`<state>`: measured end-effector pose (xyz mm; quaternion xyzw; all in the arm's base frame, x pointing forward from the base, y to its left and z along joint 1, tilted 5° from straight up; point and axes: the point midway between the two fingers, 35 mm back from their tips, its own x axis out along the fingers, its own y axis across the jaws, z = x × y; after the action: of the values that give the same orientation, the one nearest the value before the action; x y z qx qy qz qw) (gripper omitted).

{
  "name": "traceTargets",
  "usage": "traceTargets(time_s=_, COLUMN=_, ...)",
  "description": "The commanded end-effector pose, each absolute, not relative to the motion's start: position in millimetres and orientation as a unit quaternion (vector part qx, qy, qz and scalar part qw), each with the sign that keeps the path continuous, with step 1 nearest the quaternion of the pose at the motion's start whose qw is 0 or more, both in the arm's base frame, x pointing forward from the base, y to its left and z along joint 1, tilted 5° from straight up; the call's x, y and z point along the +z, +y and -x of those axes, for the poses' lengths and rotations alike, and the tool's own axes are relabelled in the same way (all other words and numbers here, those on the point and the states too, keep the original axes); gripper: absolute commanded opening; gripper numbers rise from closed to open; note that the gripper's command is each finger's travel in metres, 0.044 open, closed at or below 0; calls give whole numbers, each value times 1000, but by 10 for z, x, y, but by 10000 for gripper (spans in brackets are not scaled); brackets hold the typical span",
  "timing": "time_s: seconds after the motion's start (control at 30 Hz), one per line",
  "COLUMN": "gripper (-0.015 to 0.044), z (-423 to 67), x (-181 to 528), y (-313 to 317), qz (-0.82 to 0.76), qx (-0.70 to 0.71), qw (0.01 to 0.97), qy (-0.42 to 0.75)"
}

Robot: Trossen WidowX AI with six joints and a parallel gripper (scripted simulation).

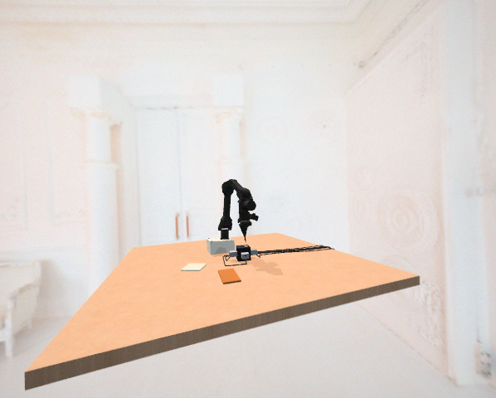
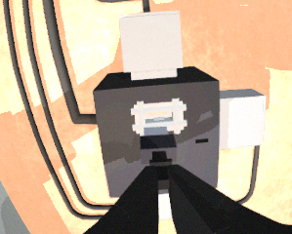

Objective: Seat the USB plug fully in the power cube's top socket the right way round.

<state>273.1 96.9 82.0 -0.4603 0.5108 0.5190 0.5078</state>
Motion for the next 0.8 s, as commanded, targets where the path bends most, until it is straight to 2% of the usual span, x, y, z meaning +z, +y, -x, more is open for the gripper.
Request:
traceTargets(time_s=0.0, gripper=0, z=-2747, x=849, y=972, qz=462, qx=519, qw=509, qy=508)
traceTargets(time_s=0.77, gripper=0, z=-2732, x=823, y=970, qz=317, qx=373, qw=608, qy=625)
